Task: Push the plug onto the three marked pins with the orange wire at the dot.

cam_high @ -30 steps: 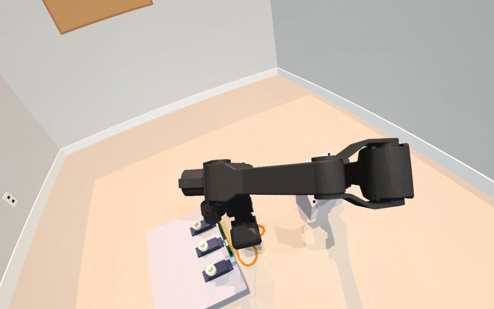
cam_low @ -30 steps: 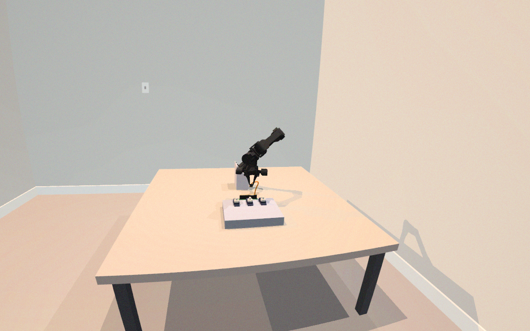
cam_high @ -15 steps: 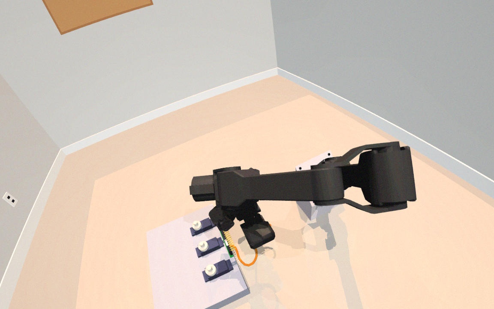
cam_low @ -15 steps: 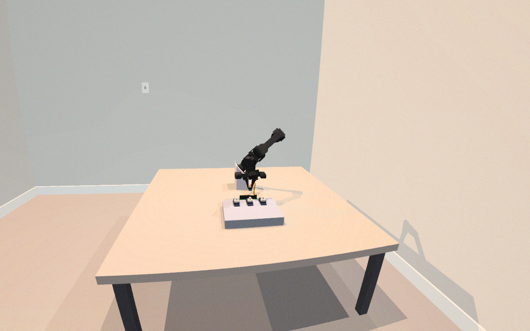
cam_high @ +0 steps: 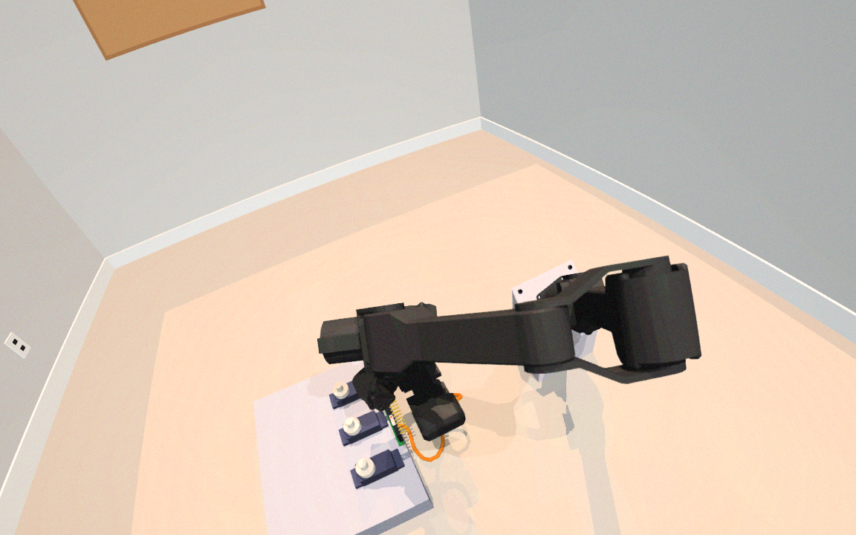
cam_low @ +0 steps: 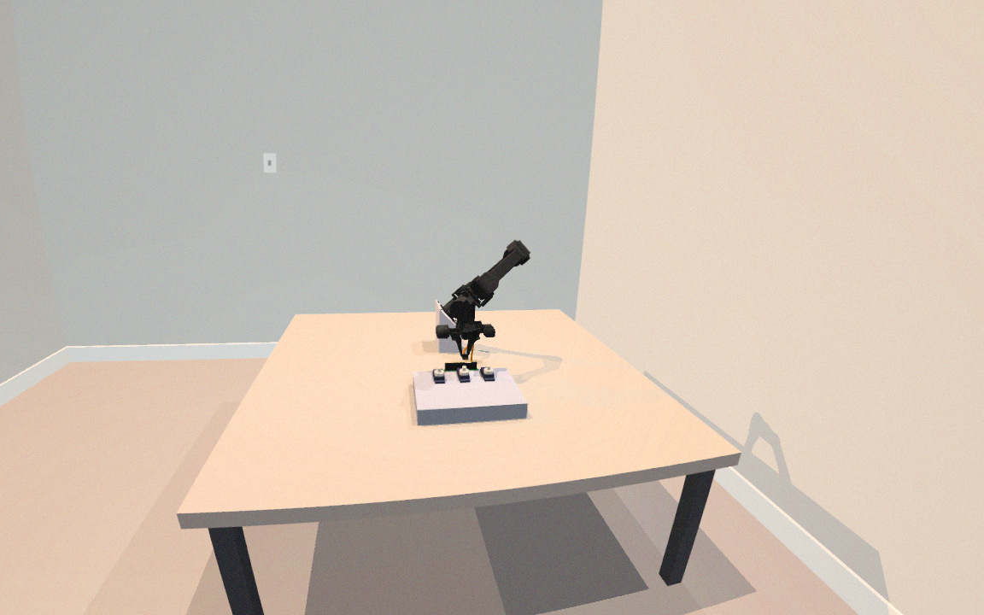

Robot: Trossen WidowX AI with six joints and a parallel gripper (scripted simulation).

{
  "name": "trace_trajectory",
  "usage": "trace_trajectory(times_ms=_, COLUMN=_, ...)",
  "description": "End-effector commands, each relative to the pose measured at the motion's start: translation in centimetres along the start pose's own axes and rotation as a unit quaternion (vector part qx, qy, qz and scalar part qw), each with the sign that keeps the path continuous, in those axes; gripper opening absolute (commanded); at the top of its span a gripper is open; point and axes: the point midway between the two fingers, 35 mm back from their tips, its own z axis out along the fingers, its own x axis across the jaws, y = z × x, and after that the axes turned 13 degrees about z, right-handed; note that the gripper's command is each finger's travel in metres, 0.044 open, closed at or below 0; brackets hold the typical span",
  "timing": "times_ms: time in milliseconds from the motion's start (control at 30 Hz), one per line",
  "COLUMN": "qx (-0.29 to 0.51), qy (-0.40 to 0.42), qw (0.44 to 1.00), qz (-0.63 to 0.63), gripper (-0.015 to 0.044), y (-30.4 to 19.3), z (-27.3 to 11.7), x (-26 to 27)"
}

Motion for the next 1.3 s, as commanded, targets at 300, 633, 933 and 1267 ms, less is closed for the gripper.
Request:
trace_trajectory(times_ms=300, qx=-0.002, qy=0.001, qw=1.000, qz=0.000, gripper=0.0000, y=1.7, z=-0.2, x=0.6)
trace_trajectory(times_ms=633, qx=-0.002, qy=0.001, qw=1.000, qz=0.000, gripper=0.0000, y=2.3, z=-0.2, x=0.7)
trace_trajectory(times_ms=933, qx=-0.002, qy=0.001, qw=1.000, qz=0.000, gripper=0.0000, y=2.9, z=-0.2, x=0.8)
trace_trajectory(times_ms=1267, qx=-0.002, qy=0.001, qw=1.000, qz=0.000, gripper=0.0000, y=3.5, z=-0.2, x=1.0)
